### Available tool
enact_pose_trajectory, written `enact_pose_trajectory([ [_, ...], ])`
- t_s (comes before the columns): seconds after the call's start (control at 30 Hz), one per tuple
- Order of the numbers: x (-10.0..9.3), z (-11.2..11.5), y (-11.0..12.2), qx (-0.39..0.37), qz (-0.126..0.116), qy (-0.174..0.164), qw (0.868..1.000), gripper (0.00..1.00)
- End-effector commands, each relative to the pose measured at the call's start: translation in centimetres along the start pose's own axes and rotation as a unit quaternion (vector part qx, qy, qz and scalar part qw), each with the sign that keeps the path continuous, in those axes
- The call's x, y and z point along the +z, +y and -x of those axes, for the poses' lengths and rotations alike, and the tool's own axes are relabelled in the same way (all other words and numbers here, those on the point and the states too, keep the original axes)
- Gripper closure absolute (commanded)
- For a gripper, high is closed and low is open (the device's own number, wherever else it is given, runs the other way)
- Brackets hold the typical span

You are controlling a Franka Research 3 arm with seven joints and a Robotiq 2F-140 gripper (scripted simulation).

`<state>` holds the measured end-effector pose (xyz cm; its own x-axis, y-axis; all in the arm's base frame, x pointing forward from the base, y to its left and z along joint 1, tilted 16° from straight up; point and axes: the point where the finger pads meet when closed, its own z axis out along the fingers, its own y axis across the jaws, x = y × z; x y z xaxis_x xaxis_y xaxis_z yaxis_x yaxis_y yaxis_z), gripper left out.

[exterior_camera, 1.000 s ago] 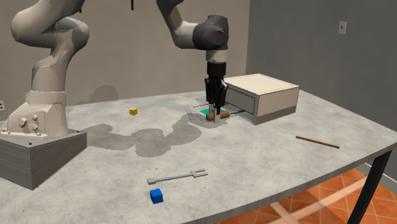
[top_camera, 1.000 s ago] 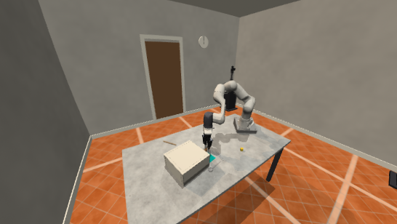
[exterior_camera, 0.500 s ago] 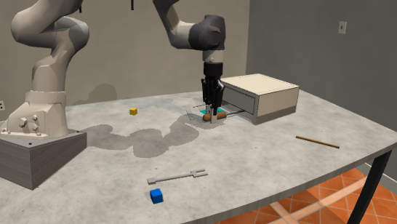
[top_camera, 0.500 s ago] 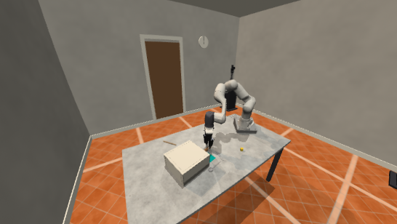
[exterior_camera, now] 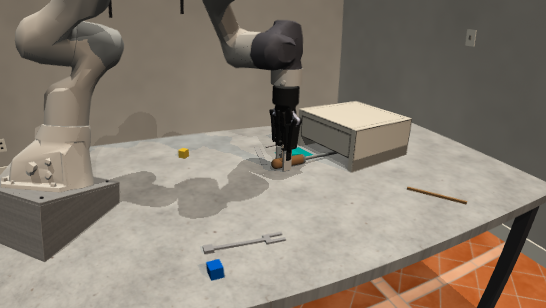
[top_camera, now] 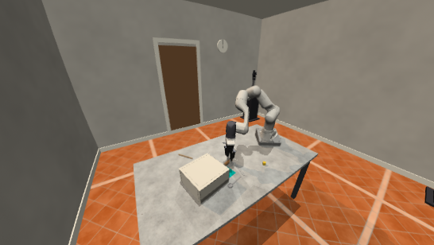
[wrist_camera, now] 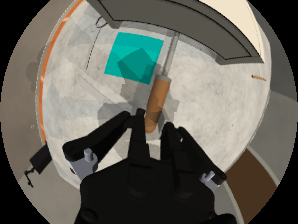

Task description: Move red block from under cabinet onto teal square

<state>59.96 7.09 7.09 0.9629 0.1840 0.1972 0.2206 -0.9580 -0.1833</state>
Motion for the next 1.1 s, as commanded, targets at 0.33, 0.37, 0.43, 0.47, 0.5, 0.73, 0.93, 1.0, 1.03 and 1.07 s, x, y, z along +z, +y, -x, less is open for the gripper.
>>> enact_pose_trajectory([
  [0.33,0.0,3.0,-0.1,0.002,0.000,0.001,1.000,1.00],
  [0.37,0.0,3.3,-0.1,0.002,0.000,0.001,1.000,1.00],
  [0.43,0.0,3.9,-0.1,0.002,0.000,0.001,1.000,1.00],
  [0.47,0.0,4.2,-0.1,0.002,0.000,0.001,1.000,1.00],
  [0.5,0.0,4.5,-0.1,0.002,0.000,0.001,1.000,1.00],
  [0.73,0.0,6.0,-0.1,0.002,0.000,0.001,1.000,1.00],
  [0.93,0.0,7.9,-0.1,0.002,0.000,0.001,1.000,1.00],
  [1.0,0.0,8.5,-0.1,0.002,0.000,0.001,1.000,1.00],
  [1.03,0.0,8.8,-0.1,0.002,0.000,0.001,1.000,1.00],
  [1.07,0.0,9.1,-0.1,0.002,0.000,0.001,1.000,1.00],
])
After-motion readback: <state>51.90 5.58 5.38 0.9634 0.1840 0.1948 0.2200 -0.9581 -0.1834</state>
